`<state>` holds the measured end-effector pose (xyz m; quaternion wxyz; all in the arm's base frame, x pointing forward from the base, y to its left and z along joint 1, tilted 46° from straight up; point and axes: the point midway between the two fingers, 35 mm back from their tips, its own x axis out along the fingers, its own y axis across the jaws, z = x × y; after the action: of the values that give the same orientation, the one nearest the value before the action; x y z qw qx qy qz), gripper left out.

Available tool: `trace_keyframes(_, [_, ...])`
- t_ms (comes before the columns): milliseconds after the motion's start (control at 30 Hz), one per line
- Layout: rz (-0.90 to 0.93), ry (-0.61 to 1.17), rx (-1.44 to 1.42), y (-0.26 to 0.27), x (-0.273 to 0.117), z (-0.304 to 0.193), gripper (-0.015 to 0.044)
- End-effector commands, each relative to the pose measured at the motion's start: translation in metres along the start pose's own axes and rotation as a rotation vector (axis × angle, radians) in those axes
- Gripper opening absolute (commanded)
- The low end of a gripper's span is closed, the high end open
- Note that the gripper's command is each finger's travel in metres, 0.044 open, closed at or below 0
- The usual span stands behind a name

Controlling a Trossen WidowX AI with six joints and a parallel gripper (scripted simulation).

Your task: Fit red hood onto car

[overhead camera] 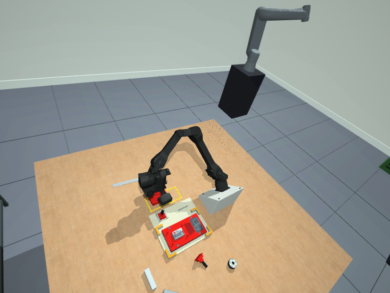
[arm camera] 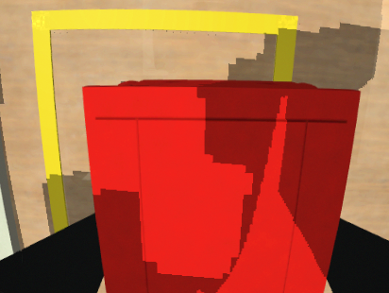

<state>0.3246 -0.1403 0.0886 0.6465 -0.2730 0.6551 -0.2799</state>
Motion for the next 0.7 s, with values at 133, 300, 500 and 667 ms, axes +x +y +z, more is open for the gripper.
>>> trace_keyframes(133, [-0.001,0.0,0.001,0.0,0.0,0.0,0.0282])
trace_keyframes(300, [0.0,0.0,0.0,0.0,-0.003,0.0,0.017])
trace_keyframes(500, [0.001,0.0,0.0,0.0,-0.018,0.0,0.0012])
trace_keyframes(667, [0.002,0.0,0.0,0.0,-0.038,0.0,0.0])
